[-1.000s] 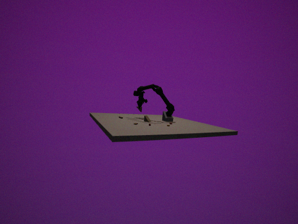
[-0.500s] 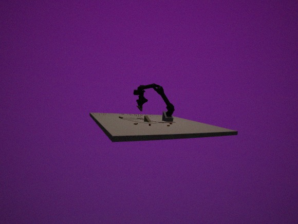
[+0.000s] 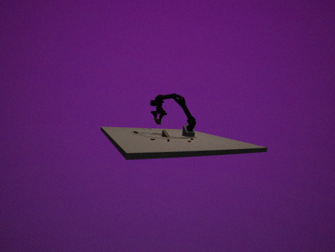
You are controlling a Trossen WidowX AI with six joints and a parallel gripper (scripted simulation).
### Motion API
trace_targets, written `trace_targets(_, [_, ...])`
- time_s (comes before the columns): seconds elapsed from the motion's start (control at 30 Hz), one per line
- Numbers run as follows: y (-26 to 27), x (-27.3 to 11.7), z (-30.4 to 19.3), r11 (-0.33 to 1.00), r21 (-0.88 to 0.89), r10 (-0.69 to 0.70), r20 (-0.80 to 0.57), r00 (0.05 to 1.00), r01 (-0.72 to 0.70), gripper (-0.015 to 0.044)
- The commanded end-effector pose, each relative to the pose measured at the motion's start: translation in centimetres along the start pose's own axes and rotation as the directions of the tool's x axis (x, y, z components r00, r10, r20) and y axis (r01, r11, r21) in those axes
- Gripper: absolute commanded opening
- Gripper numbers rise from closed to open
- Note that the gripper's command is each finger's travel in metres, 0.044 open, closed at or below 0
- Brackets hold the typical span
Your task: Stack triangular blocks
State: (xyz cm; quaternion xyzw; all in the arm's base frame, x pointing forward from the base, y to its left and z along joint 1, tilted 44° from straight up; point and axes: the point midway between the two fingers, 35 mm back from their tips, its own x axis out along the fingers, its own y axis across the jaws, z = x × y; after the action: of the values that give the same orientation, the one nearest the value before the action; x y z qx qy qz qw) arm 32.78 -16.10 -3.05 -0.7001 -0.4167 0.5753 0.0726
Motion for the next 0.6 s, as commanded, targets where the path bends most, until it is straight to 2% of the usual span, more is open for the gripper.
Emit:
trace_targets(0.0, [-0.8,-0.3,-0.6,0.988,-0.152,-0.001,-0.003,1.000,0.001,0.0000])
trace_targets(0.27, [-2.2,-0.7,-1.6,0.909,-0.416,0.000,-0.002,1.000,-0.001,0.0000])
trace_targets(0.57, [-3.7,-1.2,-2.7,0.738,-0.675,0.001,-0.002,1.000,-0.002,0.0000])
